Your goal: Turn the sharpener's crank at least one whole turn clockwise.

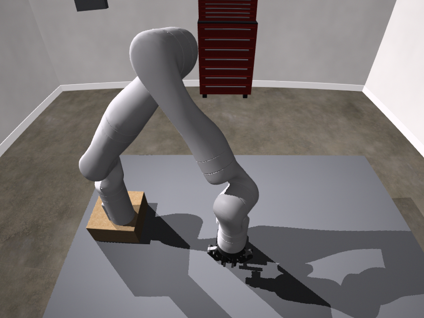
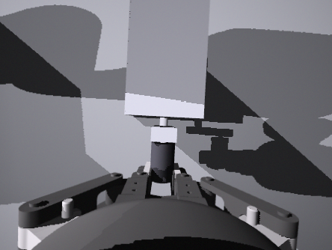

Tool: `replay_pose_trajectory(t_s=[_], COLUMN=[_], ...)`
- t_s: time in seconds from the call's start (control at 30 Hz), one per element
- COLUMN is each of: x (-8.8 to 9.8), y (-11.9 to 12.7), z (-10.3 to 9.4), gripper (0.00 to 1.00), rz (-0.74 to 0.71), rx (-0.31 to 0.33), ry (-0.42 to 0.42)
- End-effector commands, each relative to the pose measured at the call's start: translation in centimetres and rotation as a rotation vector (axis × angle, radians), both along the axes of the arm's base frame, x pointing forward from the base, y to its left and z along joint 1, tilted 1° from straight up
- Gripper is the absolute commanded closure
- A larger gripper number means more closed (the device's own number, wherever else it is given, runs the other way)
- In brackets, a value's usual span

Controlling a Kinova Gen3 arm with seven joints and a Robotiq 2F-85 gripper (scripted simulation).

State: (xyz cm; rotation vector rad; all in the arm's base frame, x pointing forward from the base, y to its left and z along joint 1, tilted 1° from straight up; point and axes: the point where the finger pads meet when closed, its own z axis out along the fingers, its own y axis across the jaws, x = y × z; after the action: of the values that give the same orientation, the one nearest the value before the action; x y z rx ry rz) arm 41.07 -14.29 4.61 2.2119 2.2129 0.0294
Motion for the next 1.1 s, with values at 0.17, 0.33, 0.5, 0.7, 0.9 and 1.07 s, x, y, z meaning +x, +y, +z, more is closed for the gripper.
replay_pose_trajectory(t_s=[0.17, 0.33, 0.5, 0.7, 0.9, 1.07], x=[0.07, 0.07, 0.07, 0.07, 0.07, 0.07], y=[-0.01, -0.01, -0.01, -0.01, -0.01, -0.01], z=[0.04, 0.04, 0.04, 0.04, 0.04, 0.04], gripper=[0.47, 0.47, 0.47, 0.47, 0.47, 0.47], rz=[0.000, 0.000, 0.000, 0.000, 0.000, 0.000], rx=[-0.001, -0.001, -0.001, -0.001, -0.001, -0.001], ry=[-0.002, -0.002, -0.002, -0.002, -0.002, -0.002])
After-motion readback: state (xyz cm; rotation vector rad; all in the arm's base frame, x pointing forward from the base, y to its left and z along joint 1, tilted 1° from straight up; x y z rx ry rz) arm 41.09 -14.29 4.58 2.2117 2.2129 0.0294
